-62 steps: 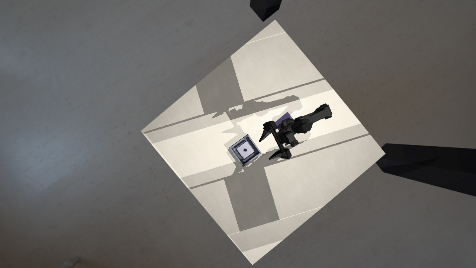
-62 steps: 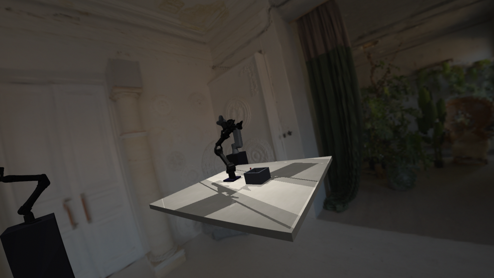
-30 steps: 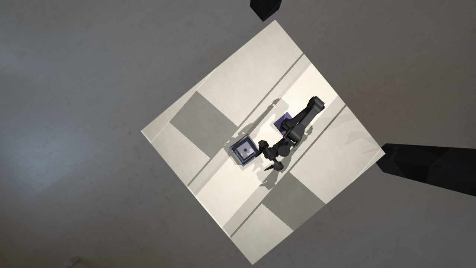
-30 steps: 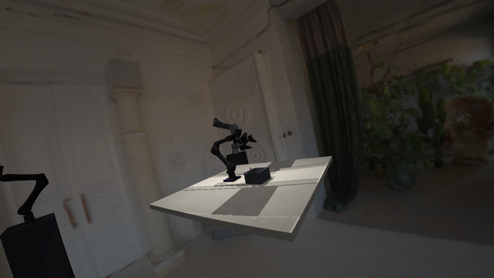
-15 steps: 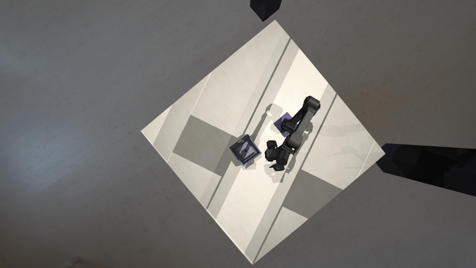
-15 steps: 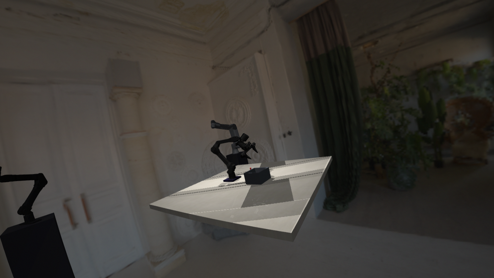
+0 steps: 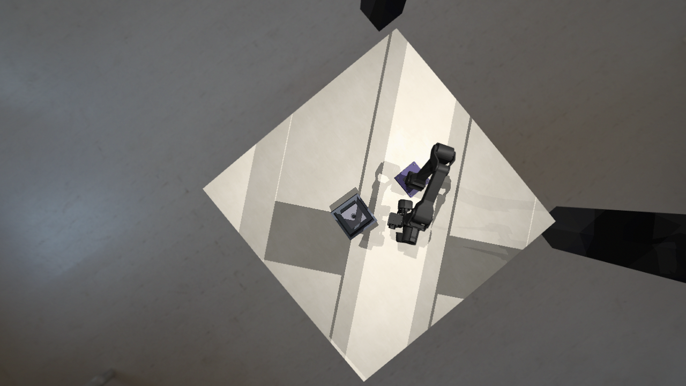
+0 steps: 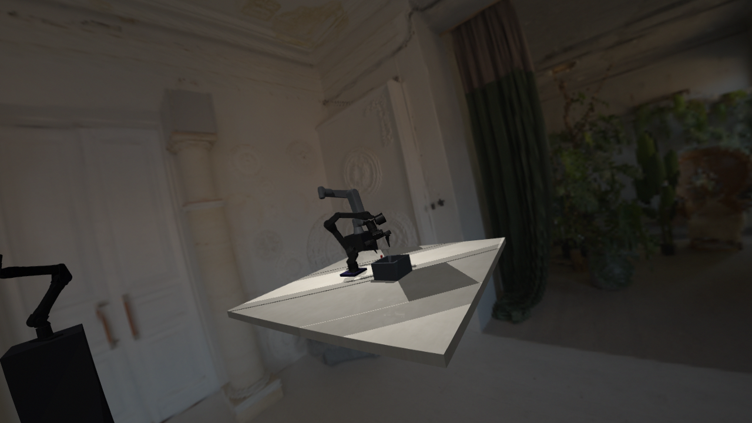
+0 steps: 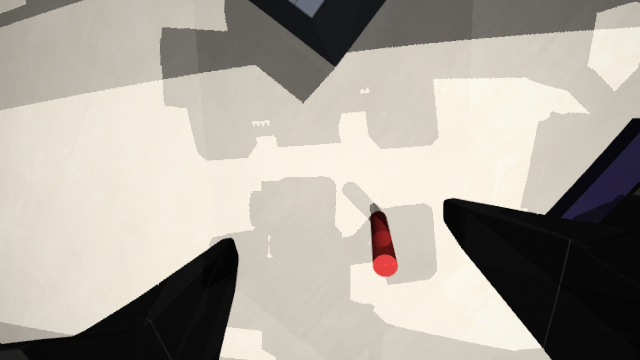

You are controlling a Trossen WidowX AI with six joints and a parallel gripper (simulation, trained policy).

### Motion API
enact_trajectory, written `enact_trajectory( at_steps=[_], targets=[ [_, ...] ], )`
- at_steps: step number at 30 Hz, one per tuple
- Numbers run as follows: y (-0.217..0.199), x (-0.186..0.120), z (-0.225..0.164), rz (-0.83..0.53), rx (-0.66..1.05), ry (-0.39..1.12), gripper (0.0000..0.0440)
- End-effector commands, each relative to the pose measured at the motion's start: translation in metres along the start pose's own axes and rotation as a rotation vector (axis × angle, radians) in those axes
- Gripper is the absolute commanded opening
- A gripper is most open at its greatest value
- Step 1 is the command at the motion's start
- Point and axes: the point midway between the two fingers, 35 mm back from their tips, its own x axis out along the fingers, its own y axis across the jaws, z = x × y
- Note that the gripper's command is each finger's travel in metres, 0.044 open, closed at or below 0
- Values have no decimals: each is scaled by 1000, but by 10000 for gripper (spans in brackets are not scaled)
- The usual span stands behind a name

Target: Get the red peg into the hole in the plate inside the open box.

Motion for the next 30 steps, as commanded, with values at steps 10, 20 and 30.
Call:
enact_trajectory(
  at_steps=[10, 20, 30],
  targets=[
    [-12, 51, -29, -65, 107, 58, 440],
    [-20, 82, -41, -68, 182, 84, 360],
    [-24, 84, -46, -94, 207, 153, 99]
  ],
)
